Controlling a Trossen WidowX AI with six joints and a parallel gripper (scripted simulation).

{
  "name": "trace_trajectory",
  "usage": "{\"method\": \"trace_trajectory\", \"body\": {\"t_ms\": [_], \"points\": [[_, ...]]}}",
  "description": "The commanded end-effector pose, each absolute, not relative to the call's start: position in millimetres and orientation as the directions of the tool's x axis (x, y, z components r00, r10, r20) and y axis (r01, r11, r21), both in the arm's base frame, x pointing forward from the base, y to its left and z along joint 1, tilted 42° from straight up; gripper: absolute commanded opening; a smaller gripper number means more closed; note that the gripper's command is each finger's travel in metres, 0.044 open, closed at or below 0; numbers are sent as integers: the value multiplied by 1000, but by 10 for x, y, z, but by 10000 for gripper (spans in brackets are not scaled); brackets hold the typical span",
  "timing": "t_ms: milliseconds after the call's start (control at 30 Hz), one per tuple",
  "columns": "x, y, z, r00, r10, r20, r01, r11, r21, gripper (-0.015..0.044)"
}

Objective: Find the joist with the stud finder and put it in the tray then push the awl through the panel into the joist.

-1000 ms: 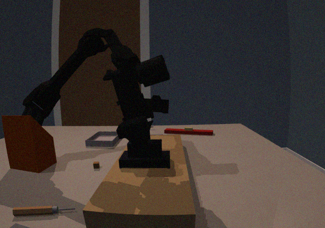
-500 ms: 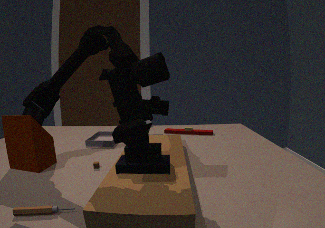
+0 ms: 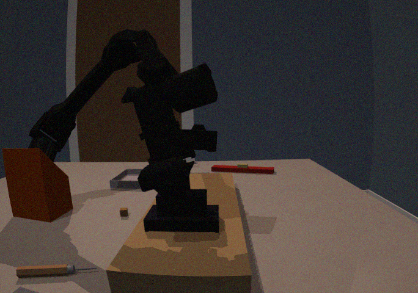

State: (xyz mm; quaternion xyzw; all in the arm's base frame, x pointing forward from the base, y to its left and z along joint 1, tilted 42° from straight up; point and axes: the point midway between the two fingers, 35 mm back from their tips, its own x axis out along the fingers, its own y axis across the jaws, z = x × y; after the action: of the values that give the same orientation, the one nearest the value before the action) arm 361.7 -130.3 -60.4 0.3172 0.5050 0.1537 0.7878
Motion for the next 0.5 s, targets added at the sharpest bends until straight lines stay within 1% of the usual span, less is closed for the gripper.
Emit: {"method": "trace_trajectory", "body": {"t_ms": [0,467], "points": [[3603,-1393,-683,442,559,-702,79,755,651,0],[3575,-1633,-885,442,558,-703,79,756,650,0]]}}
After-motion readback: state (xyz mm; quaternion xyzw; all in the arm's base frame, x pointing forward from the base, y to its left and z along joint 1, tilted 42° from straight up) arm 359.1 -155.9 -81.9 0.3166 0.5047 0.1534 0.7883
